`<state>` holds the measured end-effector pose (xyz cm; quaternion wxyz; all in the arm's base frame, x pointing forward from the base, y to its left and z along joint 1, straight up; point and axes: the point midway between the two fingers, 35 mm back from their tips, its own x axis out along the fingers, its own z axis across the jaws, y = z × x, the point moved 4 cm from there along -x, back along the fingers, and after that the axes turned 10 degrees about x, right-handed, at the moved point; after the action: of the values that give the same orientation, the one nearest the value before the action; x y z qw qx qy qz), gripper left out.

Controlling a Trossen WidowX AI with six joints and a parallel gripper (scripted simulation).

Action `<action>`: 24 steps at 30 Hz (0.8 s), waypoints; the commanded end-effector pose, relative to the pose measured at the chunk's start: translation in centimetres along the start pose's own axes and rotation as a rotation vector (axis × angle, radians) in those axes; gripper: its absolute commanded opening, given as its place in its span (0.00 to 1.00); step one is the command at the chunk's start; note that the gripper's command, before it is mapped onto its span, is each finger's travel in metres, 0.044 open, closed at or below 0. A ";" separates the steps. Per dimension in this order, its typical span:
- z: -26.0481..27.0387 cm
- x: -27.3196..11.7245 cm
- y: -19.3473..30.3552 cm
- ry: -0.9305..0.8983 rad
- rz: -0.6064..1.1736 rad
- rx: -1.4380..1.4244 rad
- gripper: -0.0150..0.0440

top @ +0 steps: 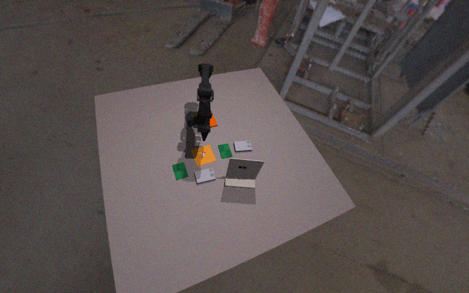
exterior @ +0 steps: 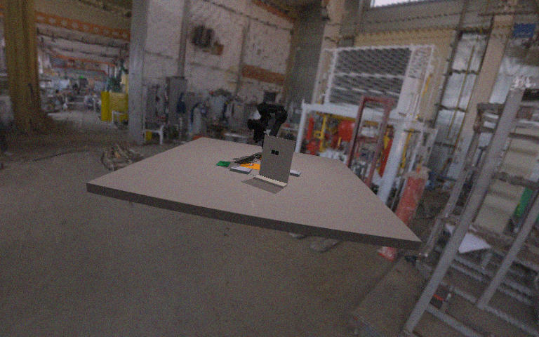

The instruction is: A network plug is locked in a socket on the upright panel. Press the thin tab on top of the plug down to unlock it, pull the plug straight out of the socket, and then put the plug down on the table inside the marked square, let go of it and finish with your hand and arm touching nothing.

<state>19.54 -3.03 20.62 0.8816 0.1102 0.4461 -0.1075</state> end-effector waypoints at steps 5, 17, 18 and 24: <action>1.3 -1.8 0.2 0.003 -0.003 -0.002 0.52; 3.0 -4.5 0.5 0.004 -0.003 0.002 0.52; 3.1 -4.8 0.5 0.004 -0.003 0.003 0.52; 3.9 -6.1 0.6 0.005 -0.003 0.005 0.52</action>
<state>19.20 -2.95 27.07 0.8812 0.1099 0.4472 -0.1070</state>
